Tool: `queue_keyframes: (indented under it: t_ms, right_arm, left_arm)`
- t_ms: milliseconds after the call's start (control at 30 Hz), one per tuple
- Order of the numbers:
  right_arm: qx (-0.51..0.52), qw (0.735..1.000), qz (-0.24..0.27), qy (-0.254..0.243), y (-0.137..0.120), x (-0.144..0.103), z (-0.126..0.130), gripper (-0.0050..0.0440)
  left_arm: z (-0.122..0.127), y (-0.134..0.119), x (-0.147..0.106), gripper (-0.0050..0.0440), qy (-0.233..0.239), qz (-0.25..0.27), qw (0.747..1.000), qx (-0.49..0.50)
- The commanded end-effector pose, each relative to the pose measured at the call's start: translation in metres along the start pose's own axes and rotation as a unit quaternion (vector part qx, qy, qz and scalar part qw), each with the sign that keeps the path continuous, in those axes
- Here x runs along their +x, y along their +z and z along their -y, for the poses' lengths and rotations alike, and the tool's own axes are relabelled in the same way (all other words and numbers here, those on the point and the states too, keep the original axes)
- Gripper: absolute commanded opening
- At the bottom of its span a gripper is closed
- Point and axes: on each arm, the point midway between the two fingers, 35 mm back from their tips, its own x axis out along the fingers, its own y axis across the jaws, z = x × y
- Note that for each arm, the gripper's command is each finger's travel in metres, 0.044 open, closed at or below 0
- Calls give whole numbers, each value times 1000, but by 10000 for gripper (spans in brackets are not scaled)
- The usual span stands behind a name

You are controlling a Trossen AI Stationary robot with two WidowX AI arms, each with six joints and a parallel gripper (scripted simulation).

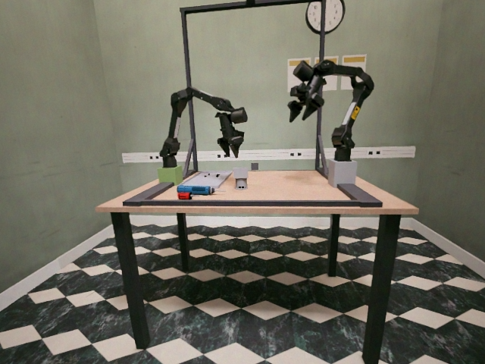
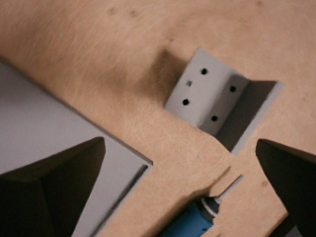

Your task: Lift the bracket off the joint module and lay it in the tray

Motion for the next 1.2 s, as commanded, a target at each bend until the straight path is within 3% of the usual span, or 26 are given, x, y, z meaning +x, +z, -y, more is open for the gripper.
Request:
queue_keyframes:
  t_ms: [0, 200, 367, 533, 667, 1167]
  right_arm:
    - [93, 994, 32, -39, 1, -14, 8, 440]
    - [174, 982, 50, -55, 2, -14, 12, 440]
    - [297, 949, 77, -78, 3, -15, 20, 440]
    - [371, 919, 93, -91, 4, -15, 23, 440]
    - [396, 908, 98, -95, 4, -15, 24, 440]
    - [397, 907, 102, -96, 6, -18, 26, 440]
  left_arm:
    - [27, 2, -10, 440, -26, 66, 997, 29]
    - [49, 2, -19, 440, -58, 119, 990, 56]
    - [80, -3, -36, 440, -111, 193, 971, 90]
    - [95, -7, -45, 440, -141, 230, 957, 104]
    - [97, -8, -45, 440, -144, 231, 956, 106]
    - [97, -5, -48, 440, -145, 234, 955, 107]
